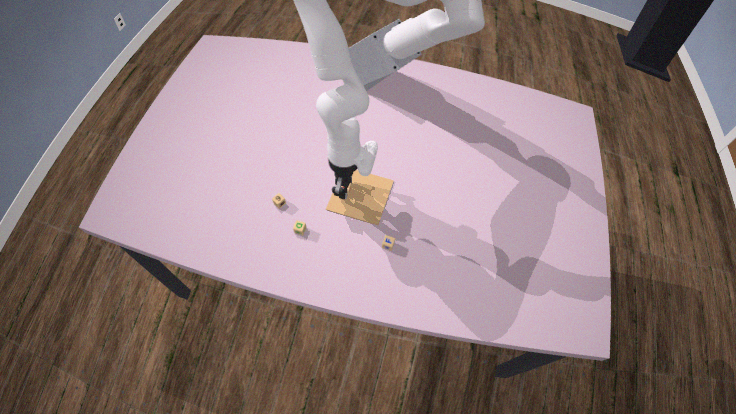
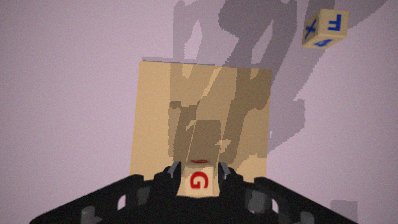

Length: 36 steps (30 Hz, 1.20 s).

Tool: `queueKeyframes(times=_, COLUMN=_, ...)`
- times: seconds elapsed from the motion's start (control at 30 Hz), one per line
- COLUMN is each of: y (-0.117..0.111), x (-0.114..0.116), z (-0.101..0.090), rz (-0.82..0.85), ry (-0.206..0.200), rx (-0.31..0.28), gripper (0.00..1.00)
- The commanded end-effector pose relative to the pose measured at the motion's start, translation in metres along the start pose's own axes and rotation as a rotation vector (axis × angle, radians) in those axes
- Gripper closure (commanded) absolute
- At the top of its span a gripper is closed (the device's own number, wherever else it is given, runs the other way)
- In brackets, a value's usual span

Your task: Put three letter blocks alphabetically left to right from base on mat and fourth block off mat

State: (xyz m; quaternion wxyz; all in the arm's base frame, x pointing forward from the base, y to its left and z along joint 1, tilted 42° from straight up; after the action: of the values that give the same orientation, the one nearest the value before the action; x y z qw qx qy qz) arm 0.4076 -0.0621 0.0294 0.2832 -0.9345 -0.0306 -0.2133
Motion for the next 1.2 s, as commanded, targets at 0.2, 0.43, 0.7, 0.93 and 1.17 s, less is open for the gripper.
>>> queueKeyframes(times=0.2, y=0.0, x=0.0, z=-0.008, rz=0.0, ry=0.001, rx=-0.001, gripper=0.59)
queueKeyframes(times=0.43, y=0.0, x=0.0, z=-0.025, rz=0.0, ry=0.001, rx=-0.001, gripper=0.59)
queueKeyframes(times=0.7, y=0.0, x=0.0, z=-0.065, rz=0.0, ry=0.001, rx=-0.001, gripper=0.59)
queueKeyframes(times=0.93, y=0.0, x=0.0, z=-0.086, rz=0.0, ry=0.001, rx=-0.001, gripper=0.59)
queueKeyframes(times=1.17, y=0.0, x=0.0, z=-0.091, rz=0.0, ry=0.001, rx=-0.001, gripper=0.59)
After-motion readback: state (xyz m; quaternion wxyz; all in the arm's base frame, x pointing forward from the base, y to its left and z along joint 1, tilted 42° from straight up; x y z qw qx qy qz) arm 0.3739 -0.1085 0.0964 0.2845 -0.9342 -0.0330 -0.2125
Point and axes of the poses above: the point where the finger pads meet when closed, its own z axis out along the fingers, its own x axis across the jaws, y = z × x, the point moved 8 cm from there along -z, back along the fingers, and after that the axes turned 10 degrees about -z, right-handed, at the moved point
